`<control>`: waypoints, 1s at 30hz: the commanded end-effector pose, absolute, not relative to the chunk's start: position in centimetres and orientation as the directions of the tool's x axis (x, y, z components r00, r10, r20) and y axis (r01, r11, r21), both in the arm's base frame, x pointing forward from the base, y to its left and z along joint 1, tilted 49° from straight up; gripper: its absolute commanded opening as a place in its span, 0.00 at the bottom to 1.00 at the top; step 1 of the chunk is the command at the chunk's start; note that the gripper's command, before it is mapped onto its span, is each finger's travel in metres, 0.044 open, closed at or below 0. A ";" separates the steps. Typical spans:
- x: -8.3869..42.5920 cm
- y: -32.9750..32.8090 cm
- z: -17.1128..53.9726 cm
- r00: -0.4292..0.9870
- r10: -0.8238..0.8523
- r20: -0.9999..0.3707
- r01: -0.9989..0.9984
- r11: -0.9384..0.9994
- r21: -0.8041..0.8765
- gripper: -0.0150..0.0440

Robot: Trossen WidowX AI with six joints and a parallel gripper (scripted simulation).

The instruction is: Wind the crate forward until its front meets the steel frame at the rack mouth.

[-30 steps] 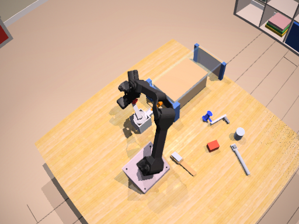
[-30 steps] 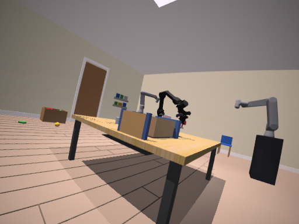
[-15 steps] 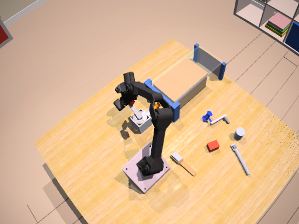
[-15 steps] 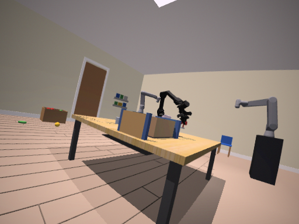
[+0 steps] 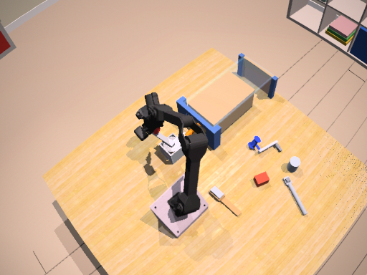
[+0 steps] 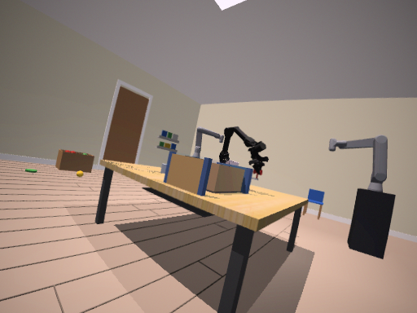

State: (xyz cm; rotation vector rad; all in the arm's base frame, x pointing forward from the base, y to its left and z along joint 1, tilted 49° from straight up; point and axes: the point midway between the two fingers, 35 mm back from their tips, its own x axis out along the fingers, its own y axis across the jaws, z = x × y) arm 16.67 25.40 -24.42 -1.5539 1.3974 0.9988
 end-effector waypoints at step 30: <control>11.3 22.8 -22.6 0.049 -0.379 -0.924 -0.998 -0.065 -0.026 0.25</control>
